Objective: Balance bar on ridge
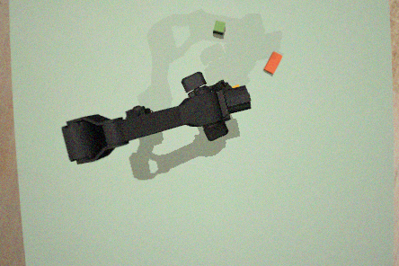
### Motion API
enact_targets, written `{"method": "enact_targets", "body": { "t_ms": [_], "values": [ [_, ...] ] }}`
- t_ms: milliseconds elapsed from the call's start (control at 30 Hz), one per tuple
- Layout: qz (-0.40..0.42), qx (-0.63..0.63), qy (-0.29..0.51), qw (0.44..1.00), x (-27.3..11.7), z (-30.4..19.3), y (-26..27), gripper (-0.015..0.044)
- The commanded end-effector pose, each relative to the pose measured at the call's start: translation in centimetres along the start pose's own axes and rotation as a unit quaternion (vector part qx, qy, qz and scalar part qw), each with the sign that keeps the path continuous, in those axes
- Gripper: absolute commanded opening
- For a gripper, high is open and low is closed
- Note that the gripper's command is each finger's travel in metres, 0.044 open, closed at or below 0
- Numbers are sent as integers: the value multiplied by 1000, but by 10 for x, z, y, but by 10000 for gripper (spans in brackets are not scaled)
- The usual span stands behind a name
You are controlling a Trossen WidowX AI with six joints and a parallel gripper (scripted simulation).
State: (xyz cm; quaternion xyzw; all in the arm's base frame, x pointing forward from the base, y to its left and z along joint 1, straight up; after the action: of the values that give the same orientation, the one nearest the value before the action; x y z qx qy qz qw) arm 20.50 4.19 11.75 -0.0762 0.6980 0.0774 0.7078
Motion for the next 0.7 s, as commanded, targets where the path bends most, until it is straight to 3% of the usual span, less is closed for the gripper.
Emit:
{"method": "enact_targets", "body": {
  "t_ms": [0, 400, 667],
  "values": [
    [0, 0, 0, 1000, 0, 0, 0, 173],
    [0, 0, 0, 1000, 0, 0, 0, 185],
    [0, 0, 0, 1000, 0, 0, 0, 395]
  ]
}}
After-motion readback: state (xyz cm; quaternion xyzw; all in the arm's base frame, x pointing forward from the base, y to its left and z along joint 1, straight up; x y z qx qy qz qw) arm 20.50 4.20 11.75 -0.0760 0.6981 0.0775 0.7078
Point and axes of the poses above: the point midway between the two fingers, 35 mm back from their tips, its own x axis out along the fingers, its own y axis across the jaws, z = x × y, the point moved 2 cm from there along -x, back along the fingers, and after that the axes turned 10 degrees about x, right-handed, at the moved point
